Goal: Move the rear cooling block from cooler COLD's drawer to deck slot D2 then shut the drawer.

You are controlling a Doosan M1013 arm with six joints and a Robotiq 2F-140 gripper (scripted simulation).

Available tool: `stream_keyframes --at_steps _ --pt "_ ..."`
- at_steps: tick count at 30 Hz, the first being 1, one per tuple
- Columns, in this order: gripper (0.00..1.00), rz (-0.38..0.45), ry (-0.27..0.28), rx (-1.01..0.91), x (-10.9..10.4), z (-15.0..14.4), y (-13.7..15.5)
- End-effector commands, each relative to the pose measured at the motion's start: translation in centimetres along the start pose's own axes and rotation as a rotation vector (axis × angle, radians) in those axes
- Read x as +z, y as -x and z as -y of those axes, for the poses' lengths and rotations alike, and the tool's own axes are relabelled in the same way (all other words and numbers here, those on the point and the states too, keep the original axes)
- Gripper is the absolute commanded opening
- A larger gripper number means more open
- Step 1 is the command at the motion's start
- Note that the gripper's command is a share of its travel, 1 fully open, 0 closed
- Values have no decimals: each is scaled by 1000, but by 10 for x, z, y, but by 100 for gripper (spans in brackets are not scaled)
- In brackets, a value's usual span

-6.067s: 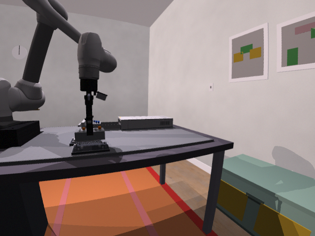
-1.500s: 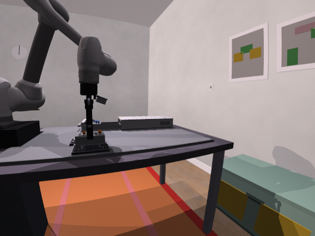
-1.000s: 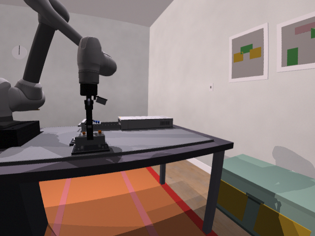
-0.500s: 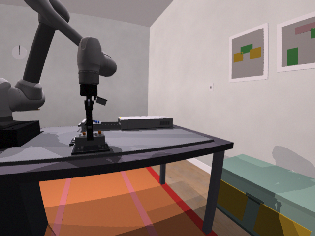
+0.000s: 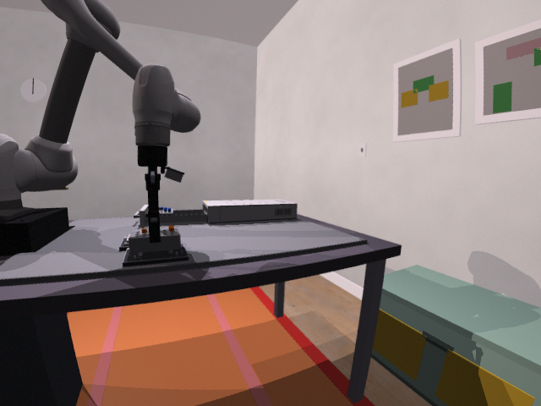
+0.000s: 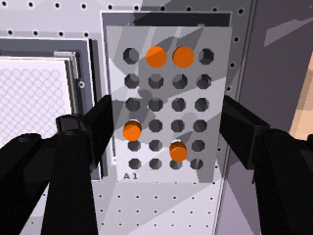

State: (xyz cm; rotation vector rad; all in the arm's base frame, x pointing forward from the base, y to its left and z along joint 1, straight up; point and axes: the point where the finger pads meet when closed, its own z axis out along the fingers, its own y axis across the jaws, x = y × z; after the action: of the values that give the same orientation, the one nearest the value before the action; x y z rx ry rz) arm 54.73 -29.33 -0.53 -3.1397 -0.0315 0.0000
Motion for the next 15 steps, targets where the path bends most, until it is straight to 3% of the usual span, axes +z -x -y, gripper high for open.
stream_keyframes --at_steps 1,15 --pt "10 -1 0 0 0 0 0" --pt "10 -1 0 0 2 0 0"
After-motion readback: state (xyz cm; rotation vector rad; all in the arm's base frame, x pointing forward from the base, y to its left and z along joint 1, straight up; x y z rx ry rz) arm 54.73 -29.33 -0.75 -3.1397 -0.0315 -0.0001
